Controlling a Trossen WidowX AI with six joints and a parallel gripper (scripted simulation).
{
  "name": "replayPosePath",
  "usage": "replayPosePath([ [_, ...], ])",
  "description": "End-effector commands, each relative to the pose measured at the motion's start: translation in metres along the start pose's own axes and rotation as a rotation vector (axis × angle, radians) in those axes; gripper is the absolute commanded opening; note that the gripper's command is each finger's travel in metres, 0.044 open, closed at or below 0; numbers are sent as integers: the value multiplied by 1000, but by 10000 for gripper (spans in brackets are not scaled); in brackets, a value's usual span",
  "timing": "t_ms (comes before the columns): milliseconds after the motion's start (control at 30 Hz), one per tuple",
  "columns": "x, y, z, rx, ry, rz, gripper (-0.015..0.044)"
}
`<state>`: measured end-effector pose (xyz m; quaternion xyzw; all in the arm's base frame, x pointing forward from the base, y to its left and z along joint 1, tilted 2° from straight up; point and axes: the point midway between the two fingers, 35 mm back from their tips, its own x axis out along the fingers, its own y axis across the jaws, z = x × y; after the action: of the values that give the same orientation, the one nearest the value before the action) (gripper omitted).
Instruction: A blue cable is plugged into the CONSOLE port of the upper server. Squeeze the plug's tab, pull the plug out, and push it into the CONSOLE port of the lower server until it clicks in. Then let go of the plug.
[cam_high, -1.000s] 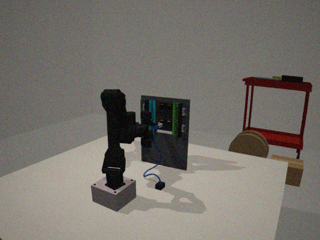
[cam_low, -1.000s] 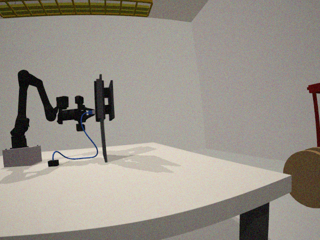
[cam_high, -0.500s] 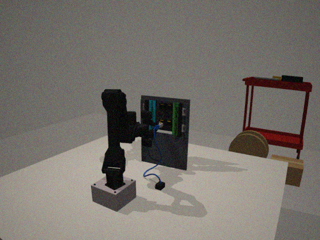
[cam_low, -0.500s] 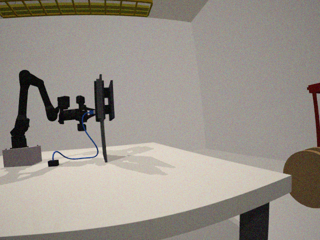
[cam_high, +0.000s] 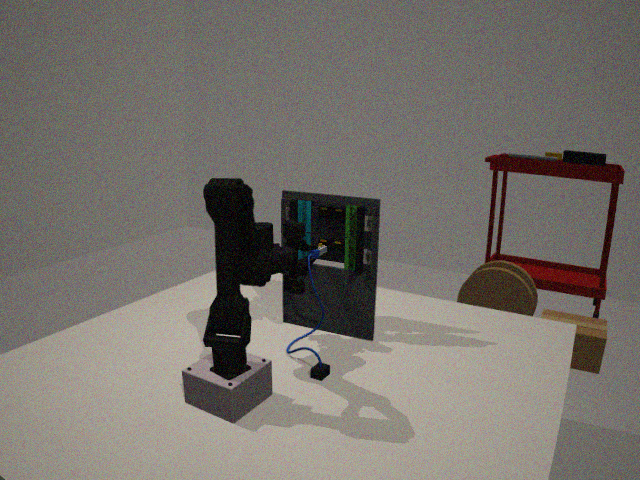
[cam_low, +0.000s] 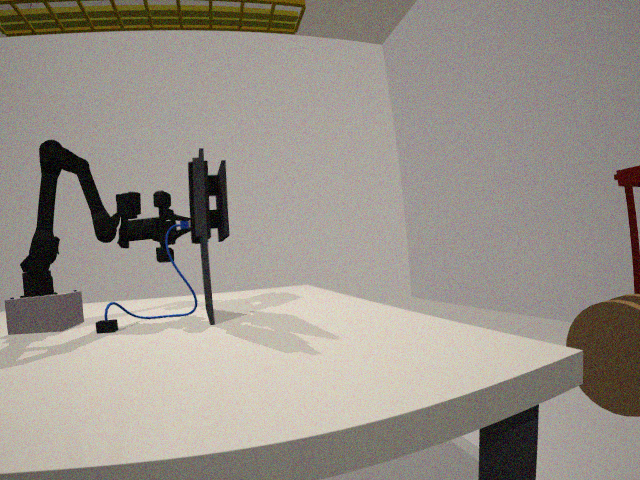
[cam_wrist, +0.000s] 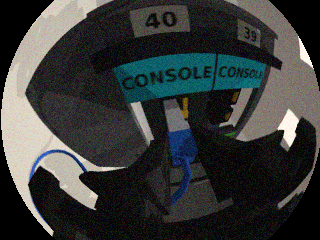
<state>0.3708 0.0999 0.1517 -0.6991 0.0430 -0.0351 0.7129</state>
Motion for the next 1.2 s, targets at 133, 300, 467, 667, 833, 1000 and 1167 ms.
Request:
replayPosePath([
  [133,2,-1,1,4,-4,-6,0],
  [300,3,-1,2,4,-4,-6,0],
  [467,4,-1,2,4,-4,-7,0],
  [667,6,-1,3,4,-4,-7,0],
  [833,7,-1,3,4,-4,-7,0],
  [1000,8,-1,3,4,-4,-8,0],
  [1167,9,-1,4,5,-4,-8,0],
])
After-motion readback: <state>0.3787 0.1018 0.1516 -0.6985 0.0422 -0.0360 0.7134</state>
